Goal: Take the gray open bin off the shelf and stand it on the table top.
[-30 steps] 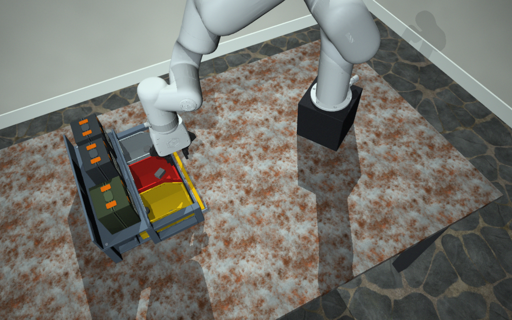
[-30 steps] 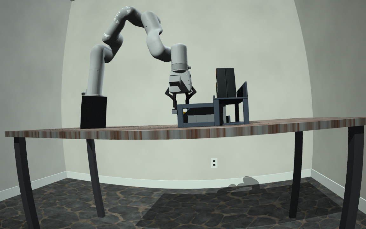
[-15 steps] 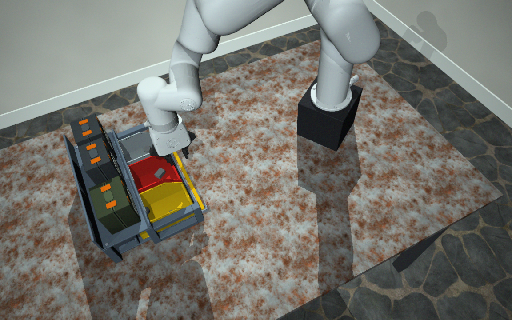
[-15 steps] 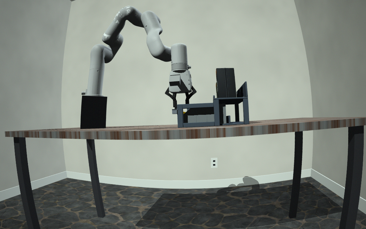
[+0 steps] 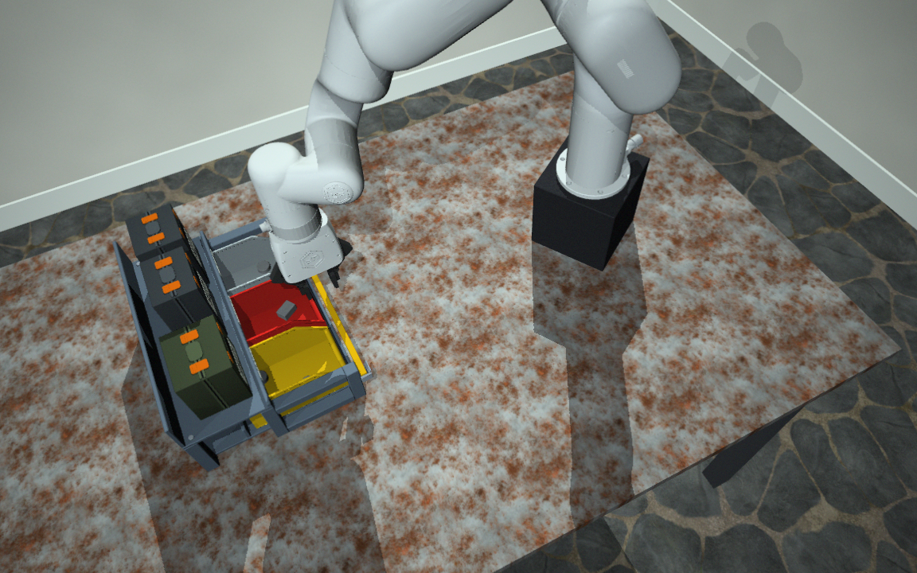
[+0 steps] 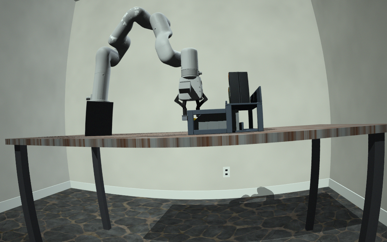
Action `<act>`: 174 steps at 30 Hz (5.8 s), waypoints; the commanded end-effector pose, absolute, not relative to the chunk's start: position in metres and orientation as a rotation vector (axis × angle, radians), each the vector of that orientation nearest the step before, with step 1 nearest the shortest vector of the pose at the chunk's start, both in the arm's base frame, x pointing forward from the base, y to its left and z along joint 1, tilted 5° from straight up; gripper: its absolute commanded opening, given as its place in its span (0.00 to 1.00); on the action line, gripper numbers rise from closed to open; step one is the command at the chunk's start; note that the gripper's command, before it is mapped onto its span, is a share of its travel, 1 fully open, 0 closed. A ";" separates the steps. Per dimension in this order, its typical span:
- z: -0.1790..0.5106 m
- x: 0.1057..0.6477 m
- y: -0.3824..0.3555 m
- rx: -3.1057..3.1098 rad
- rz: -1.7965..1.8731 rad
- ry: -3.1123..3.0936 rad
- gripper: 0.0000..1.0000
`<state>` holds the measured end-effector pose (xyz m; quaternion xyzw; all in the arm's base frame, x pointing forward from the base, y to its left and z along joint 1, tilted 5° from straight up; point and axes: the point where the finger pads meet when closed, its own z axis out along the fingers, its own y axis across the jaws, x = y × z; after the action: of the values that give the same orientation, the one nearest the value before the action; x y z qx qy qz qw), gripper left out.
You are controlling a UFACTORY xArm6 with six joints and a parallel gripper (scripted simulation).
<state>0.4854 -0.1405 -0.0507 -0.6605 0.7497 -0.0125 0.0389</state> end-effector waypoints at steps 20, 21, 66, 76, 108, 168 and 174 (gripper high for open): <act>-0.059 0.489 -0.141 -2.023 -0.046 2.296 0.47; -0.059 0.489 -0.141 -2.023 -0.046 2.296 0.47; -0.059 0.489 -0.141 -2.023 -0.047 2.296 0.00; -0.059 0.489 -0.141 -2.023 -0.047 2.296 0.00; -0.049 0.488 -0.141 -2.023 -0.046 2.296 0.00; -0.024 0.447 -0.137 -2.023 -0.047 2.296 0.00; -0.024 0.447 -0.137 -2.023 -0.047 2.296 0.00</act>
<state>0.4459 -0.1369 -0.0255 -0.6605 0.7497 -0.0136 0.0394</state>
